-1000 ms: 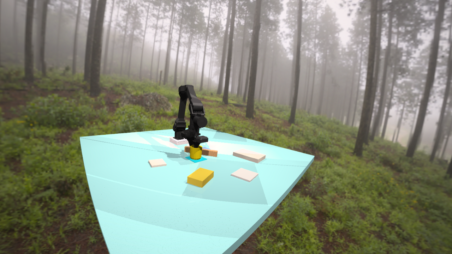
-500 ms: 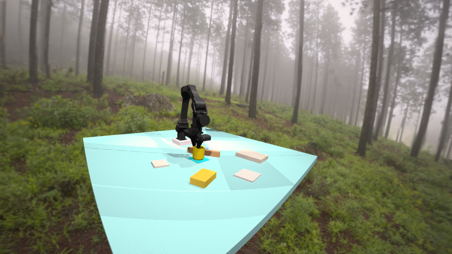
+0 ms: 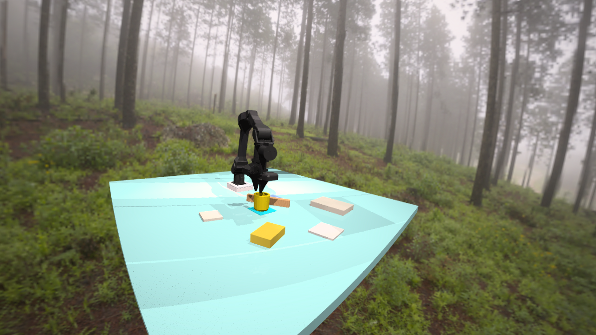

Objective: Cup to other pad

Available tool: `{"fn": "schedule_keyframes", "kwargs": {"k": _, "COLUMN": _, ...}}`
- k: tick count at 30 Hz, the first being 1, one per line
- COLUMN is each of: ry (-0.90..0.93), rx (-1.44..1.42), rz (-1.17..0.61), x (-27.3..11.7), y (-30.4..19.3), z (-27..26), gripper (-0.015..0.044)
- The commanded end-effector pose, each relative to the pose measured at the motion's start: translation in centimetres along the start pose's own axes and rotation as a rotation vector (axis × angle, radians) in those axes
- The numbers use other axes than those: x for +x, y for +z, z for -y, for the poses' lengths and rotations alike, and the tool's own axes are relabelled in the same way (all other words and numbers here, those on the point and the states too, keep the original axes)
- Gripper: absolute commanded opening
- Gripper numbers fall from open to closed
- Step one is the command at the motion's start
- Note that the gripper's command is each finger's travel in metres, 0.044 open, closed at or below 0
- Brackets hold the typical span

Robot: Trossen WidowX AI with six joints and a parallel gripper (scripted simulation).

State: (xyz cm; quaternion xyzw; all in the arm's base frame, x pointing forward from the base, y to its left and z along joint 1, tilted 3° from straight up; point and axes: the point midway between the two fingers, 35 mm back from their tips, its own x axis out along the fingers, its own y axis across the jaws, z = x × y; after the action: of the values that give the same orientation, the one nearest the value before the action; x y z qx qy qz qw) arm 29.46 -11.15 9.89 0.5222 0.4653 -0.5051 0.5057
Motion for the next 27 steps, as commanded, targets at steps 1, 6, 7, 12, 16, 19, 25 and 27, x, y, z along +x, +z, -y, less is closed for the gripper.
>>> {"fn": "schedule_keyframes", "kwargs": {"k": 1, "ry": 0.011, "rx": -0.005, "rz": 0.0, "x": -0.9, "y": 0.0, "z": -0.1, "gripper": 0.0147}}
{"fn": "schedule_keyframes", "kwargs": {"k": 6, "ry": 0.011, "rx": -0.005, "rz": -0.001, "x": -1.6, "y": 0.0, "z": 0.1, "gripper": 0.0147}}
{"fn": "schedule_keyframes", "kwargs": {"k": 7, "ry": 0.011, "rx": -0.005, "rz": -0.001, "x": -1.7, "y": 0.0, "z": 0.1, "gripper": 0.0147}}
{"fn": "schedule_keyframes", "kwargs": {"k": 12, "ry": 0.002, "rx": -0.001, "rz": 0.001, "x": -1.4, "y": 0.1, "z": 0.2, "gripper": 0.0199}}
{"fn": "schedule_keyframes", "kwargs": {"k": 16, "ry": 0.002, "rx": -0.001, "rz": 0.001, "x": -1.4, "y": 0.1, "z": 0.2, "gripper": 0.0304}}
{"fn": "schedule_keyframes", "kwargs": {"k": 19, "ry": 0.002, "rx": -0.001, "rz": 0.001, "x": -1.4, "y": 0.1, "z": 0.2, "gripper": 0.0383}}
{"fn": "schedule_keyframes", "kwargs": {"k": 25, "ry": 0.004, "rx": -0.002, "rz": 0.0, "x": -2.9, "y": 0.1, "z": 0.1, "gripper": 0.044}}
{"fn": "schedule_keyframes", "kwargs": {"k": 27, "ry": 0.005, "rx": -0.003, "rz": 0.0, "x": -3.6, "y": 0.1, "z": 0.1, "gripper": 0.044}}
